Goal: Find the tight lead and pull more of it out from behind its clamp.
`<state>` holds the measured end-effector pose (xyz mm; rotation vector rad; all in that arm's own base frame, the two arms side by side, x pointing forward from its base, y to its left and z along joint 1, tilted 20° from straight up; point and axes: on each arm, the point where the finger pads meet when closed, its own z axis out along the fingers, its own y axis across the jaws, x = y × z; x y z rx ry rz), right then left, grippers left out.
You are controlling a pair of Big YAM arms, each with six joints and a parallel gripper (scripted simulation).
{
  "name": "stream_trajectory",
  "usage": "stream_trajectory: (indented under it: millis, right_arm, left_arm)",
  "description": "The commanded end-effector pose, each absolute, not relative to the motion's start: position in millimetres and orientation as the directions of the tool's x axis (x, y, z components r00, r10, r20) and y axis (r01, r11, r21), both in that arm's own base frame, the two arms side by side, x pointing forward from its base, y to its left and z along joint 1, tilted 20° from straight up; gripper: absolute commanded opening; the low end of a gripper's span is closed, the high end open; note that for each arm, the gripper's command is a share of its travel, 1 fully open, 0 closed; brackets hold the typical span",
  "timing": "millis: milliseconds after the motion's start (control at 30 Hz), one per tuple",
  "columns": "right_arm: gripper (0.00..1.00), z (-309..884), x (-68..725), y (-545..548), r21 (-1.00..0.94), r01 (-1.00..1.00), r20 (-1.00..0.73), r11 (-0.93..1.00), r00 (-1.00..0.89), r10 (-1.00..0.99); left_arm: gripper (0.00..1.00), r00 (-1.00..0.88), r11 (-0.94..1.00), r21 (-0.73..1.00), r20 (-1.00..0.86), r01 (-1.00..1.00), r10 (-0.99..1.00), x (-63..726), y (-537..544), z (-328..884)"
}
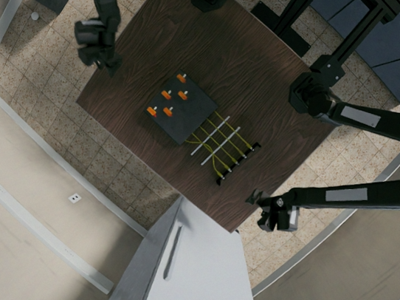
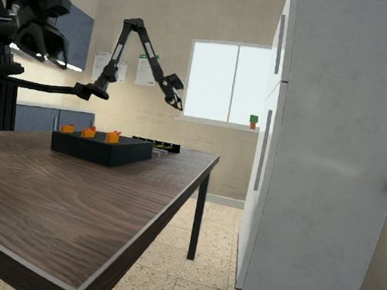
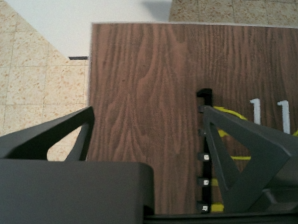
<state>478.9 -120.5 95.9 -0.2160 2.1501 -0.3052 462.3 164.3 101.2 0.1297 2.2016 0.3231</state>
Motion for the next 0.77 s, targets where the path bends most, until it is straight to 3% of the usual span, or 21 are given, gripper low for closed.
stream_trajectory:
  millis: [0, 733]
  right_arm:
    - [0.64, 127.2, 487.4, -151.6, -0.318, -0.005, -0.792, 0.948, -0.548, -0.269]
    - [0.64, 131.0, 483.2, -174.4, -0.295, 0.028, -0.792, 0.955, -0.566, -0.229]
  left_arm:
    - [1.00, -0.573, 0.952, 0.303, -0.787, -0.032, 0.231, 479.5, 179.6, 128.6]
    - [1.00, -0.570, 0.955, 0.294, -0.790, -0.027, 0.227, 478.3, 172.5, 124.8]
